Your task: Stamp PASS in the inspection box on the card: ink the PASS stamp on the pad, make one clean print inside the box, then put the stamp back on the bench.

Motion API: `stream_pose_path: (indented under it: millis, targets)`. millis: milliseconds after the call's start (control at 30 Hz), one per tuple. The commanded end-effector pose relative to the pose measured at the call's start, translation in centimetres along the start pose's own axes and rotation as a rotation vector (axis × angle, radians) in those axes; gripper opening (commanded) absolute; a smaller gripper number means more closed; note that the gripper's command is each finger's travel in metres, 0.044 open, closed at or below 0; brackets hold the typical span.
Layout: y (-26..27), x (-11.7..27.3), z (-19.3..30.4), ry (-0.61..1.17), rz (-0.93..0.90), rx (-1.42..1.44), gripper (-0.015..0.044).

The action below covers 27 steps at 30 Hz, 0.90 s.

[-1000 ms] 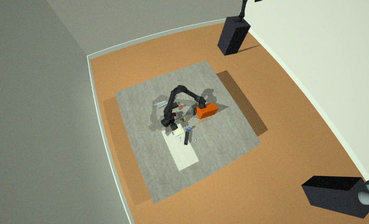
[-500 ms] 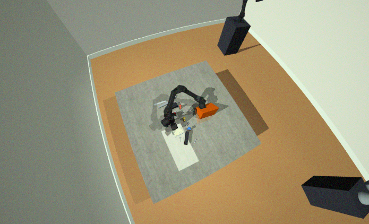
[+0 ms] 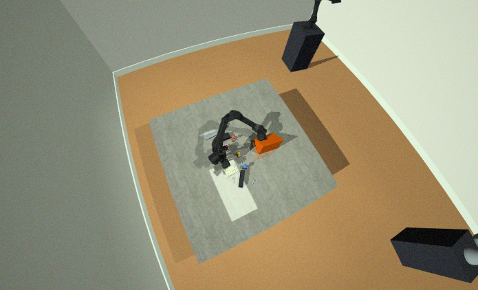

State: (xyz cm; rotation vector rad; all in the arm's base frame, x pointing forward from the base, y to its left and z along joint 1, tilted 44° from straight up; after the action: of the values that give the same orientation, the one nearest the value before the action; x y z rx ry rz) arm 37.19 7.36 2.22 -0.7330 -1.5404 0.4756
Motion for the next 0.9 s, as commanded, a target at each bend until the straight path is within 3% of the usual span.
stream_pose_path:
  millis: [0, 867]
  targets:
    - [0.0, 0.3, 0.0, 0.0, -0.003, -0.003, 0.0]
    - [0.1, 1.6, -0.1, 0.0, -0.004, -0.002, 0.0]
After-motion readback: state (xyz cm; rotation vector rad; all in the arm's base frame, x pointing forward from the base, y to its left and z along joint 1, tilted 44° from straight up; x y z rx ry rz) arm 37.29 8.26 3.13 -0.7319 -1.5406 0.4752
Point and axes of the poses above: the point midway between the two fingers, 35 mm back from their tips, its own x axis back along the fingers, its own y axis across the jaws, z = x × y, the point moved 10 cm from there along x, back along the fingers, and after that the axes turned 14 degrees about -x, right-handed, at the moved point
